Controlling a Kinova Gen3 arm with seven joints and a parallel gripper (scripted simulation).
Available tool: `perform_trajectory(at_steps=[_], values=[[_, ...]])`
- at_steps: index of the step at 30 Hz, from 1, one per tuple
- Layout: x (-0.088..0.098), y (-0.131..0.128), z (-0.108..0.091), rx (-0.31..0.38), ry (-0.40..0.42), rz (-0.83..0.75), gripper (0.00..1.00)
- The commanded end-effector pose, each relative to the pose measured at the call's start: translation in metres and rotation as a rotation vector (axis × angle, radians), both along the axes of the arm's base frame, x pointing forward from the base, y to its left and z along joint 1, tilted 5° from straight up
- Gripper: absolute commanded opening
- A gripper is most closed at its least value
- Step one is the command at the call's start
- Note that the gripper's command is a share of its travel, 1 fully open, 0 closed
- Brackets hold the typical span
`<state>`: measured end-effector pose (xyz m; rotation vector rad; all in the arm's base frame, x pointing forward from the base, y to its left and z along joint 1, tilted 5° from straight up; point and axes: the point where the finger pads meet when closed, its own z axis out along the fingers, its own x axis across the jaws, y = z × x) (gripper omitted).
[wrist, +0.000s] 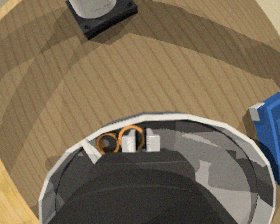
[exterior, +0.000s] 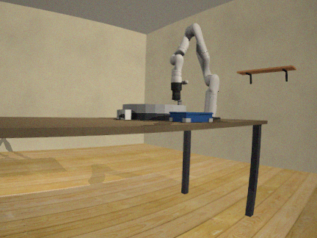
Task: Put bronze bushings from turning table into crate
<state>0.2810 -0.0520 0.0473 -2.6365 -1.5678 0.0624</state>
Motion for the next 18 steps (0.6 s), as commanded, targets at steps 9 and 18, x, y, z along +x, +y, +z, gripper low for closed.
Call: perform_trajectory(at_steps=[9,18], values=[[0.0012,-0.0005,0.0015,-0.001,-0.005,-0.001,0.0],[0.0017,-0.0008,0.0089,-0.001,-0.005,-0.001,0.0]])
